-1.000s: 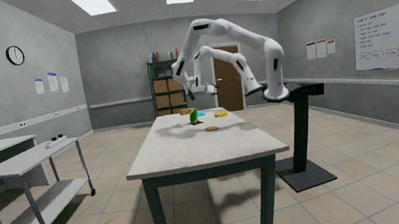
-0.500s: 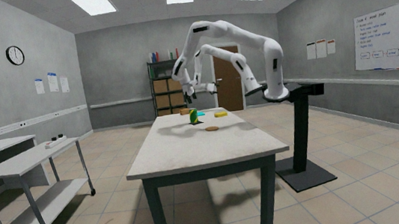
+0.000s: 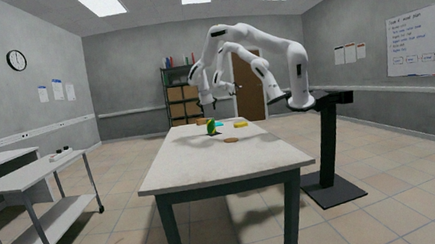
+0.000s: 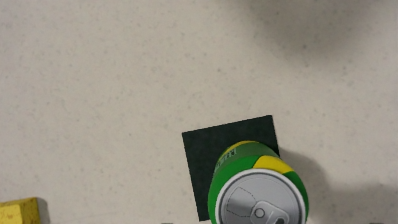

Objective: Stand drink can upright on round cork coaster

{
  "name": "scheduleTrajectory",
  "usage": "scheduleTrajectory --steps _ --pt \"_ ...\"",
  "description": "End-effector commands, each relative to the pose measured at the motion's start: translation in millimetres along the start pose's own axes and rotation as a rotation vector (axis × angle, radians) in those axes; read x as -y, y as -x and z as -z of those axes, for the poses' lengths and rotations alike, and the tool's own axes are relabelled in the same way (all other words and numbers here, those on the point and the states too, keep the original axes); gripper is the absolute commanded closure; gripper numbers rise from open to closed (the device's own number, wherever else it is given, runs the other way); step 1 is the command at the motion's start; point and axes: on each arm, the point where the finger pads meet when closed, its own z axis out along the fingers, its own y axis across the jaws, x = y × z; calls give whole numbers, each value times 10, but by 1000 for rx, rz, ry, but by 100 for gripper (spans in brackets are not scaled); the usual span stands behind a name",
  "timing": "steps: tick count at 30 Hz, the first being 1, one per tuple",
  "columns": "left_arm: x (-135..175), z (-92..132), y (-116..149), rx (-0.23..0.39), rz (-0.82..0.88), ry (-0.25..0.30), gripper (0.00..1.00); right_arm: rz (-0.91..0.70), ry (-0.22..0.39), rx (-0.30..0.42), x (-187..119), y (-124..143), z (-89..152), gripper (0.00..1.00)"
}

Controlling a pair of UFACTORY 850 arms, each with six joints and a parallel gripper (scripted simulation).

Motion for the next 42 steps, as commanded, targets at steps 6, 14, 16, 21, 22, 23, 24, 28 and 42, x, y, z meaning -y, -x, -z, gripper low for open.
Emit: scheduleTrajectory --steps 6,14,16,21,22,23,24,28,42 --pt "-9 8 0 -13 -464 100 0 -415 137 -122 460 415 188 0" --pt "-10 -4 0 -13 -464 100 0 -797 231 -257 935 748 313 0" --pt "-16 -72 0 -13 -464 100 0 -845 241 -276 998 787 326 0" --pt "-70 -787 -1 -11 -464 99 0 -1079 288 -368 1312 959 384 0" --pt "-79 -913 -1 -11 -464 98 0 -1125 296 -387 1376 991 394 0" --pt "-83 -974 -2 -11 -464 98 0 -1172 305 -407 1442 1022 405 0" --pt "-83 -985 -2 -11 -464 98 0 -1220 313 -427 1508 1052 414 0" --pt "-83 -985 -2 -11 -464 98 0 -1406 342 -510 1774 1161 449 0" --pt "-83 -985 -2 -11 -464 98 0 -1985 413 -808 2651 1381 532 0"
